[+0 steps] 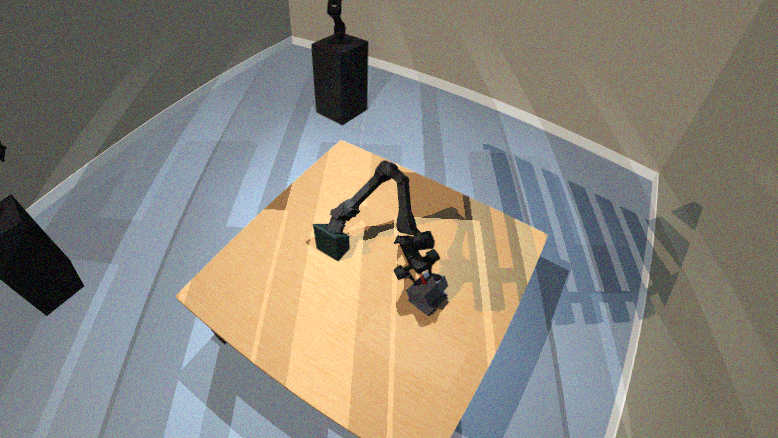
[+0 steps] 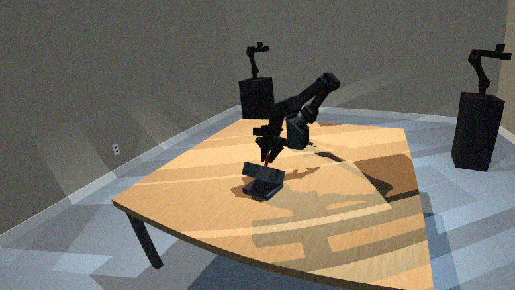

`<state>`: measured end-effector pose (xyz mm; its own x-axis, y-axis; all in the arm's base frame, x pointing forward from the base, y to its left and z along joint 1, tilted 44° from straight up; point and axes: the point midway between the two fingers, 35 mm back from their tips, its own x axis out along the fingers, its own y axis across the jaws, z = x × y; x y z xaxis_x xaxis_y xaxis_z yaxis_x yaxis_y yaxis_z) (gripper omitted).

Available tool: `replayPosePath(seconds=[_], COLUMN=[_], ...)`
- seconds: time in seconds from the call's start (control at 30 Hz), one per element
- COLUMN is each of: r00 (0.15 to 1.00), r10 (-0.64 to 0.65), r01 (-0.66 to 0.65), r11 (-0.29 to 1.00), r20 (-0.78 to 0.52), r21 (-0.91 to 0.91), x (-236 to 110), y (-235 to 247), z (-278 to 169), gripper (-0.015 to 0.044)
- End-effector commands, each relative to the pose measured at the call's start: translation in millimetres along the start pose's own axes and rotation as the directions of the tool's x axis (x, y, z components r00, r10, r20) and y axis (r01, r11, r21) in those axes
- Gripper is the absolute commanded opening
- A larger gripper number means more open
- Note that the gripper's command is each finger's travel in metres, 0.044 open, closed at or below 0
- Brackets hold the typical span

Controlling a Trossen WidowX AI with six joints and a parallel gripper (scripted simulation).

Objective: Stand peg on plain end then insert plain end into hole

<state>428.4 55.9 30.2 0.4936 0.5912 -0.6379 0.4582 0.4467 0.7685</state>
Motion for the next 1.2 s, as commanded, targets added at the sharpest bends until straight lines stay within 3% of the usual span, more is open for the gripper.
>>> replayPosePath(seconds=[0.0,0.03,1.17], r00=[1.000,1.000,1.000], r10=[-0.002,-0.002,-0.013], r01=[0.002,0.002,0.013], r11=[1.000,1.000,1.000], r20=[-0.001,-0.001,0.003], r21=[-0.001,-0.001,0.004], x=[-3,-4,-76], y=[0,0,-2], z=[0,0,7], gripper=[0.0420,0.0440,0.0440])
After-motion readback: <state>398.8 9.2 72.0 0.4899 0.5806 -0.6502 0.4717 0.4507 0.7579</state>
